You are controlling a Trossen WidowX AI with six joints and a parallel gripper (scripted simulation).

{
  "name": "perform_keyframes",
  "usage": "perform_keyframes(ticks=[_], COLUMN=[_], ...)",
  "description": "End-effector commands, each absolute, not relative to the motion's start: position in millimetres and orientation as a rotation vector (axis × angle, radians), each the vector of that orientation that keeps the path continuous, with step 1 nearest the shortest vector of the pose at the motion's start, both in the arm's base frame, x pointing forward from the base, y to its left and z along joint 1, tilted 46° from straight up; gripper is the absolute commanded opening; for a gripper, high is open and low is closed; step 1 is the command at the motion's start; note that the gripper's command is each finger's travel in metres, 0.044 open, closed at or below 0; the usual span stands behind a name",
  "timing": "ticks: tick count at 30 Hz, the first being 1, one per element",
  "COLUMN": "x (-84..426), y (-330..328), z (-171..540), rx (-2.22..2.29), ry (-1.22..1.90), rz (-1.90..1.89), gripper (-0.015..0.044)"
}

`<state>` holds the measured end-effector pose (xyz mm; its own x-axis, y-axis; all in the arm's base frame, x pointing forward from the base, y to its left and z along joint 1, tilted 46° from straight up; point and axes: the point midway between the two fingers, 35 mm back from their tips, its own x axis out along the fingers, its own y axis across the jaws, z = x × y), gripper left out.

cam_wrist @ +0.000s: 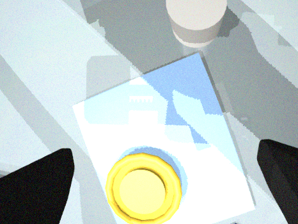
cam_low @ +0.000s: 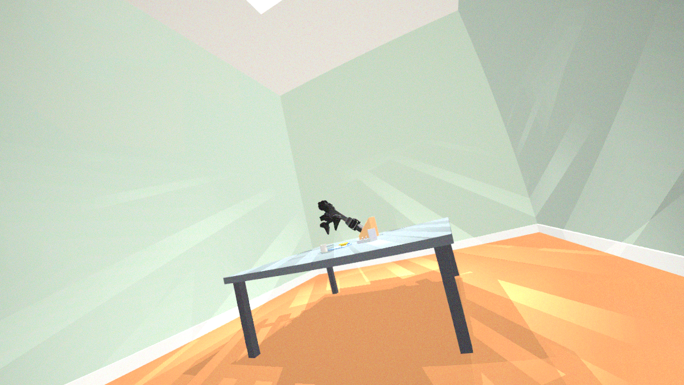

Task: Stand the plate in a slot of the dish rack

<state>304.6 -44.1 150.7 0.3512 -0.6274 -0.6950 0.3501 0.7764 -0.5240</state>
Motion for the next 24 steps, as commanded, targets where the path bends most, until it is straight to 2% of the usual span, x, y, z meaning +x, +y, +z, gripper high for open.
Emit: perform_keyframes(ticks=[1, 12, 24], x=[302.5, 281.5, 280.9], y=[-42.9, -43.0, -51.3], z=[135.5, 85.3, 73.8], rx=[-0.355, -0.550, -0.562], ry=[1.121, 1.439, 1.457], rz=[-0.656, -0.673, -0.674], gripper=[0.0400, 0.0400, 0.0400])
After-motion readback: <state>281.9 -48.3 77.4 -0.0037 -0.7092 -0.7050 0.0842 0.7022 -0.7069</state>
